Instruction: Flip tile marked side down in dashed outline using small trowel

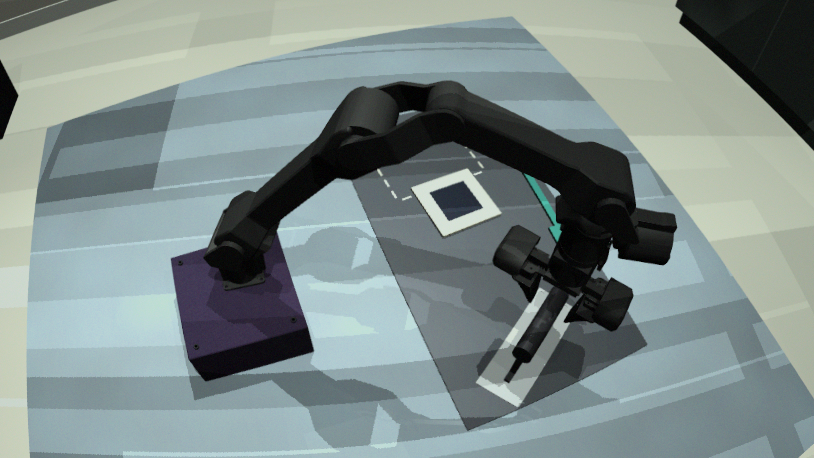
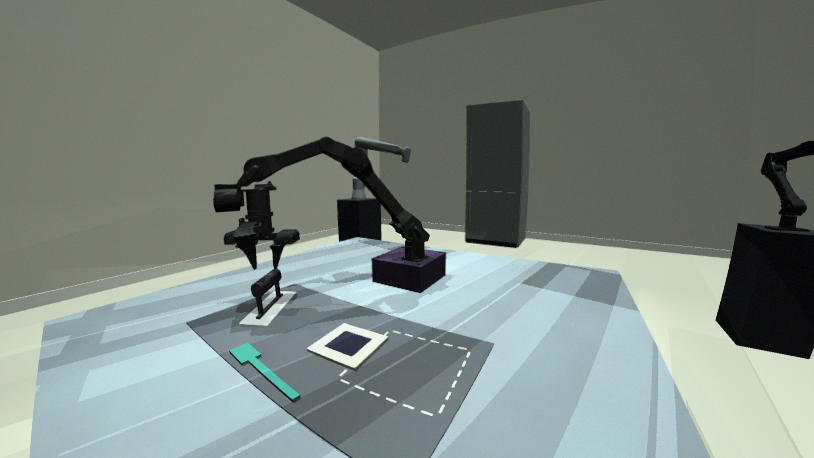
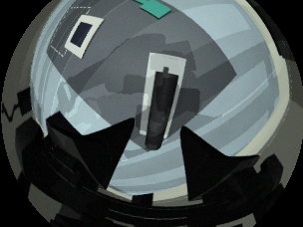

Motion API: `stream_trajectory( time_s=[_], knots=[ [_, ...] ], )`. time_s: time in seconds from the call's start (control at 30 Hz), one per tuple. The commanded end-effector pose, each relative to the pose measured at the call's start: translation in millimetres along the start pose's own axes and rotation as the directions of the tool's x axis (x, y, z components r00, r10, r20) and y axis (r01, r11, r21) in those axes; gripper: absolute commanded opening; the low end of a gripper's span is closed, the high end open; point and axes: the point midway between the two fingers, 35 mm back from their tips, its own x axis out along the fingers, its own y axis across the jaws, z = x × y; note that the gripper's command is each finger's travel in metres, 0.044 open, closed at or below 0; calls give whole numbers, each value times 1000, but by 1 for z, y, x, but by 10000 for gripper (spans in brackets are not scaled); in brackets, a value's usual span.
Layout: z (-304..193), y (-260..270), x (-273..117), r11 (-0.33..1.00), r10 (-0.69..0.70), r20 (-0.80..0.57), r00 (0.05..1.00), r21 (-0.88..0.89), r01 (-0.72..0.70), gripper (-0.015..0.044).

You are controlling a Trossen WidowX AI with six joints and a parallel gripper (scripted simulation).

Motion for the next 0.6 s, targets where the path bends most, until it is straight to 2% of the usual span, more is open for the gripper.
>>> stream_trajectory(
  time_s=[0.0, 0.57],
  knots=[
    [-2, -1, 0, 1000, -1, 1, 1000, 16, 1, 270],
    [-2, -1, 27, 1000, -1, 1, 1000, 16, 1, 270]
  ],
)
